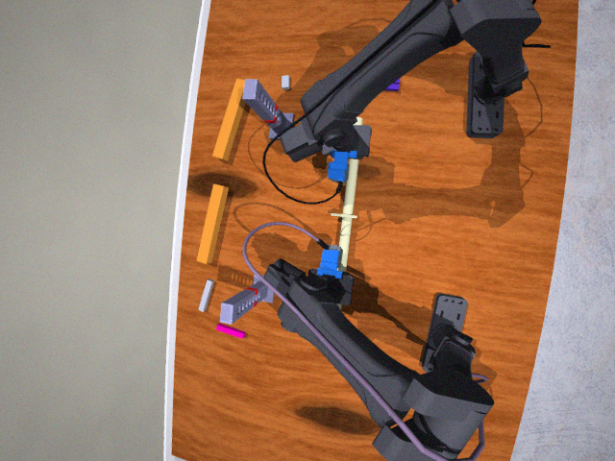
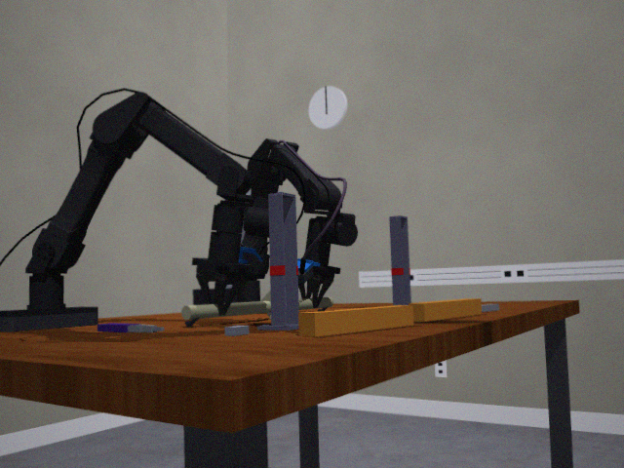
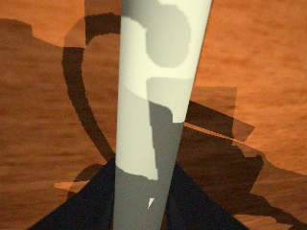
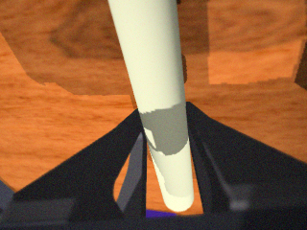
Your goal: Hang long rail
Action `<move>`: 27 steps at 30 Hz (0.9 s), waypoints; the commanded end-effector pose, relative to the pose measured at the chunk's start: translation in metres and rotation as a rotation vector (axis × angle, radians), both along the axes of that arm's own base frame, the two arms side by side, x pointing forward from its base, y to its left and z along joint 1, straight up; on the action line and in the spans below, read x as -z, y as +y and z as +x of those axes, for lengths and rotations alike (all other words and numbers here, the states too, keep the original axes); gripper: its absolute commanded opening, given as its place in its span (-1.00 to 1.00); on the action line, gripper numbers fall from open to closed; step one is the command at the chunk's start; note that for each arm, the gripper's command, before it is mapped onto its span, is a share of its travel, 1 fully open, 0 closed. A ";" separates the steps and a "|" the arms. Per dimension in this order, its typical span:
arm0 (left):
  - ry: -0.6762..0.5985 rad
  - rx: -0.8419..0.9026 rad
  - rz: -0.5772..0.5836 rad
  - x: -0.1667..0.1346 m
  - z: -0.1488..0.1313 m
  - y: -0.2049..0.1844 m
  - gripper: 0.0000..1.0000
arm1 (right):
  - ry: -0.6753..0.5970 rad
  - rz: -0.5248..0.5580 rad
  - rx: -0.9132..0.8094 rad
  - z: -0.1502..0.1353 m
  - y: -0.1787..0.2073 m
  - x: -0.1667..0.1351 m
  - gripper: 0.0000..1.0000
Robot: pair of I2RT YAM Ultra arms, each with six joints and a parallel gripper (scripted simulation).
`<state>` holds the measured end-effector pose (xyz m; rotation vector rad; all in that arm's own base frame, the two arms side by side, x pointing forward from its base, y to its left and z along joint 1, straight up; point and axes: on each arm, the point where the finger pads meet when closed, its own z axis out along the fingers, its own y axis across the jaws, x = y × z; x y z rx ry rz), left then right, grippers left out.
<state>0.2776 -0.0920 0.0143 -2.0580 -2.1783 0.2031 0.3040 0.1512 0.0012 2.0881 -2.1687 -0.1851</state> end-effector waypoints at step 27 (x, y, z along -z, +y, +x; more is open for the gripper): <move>-0.100 0.000 -0.008 -0.054 0.017 -0.001 -0.62 | -0.083 0.011 -0.003 0.012 0.000 -0.055 -0.62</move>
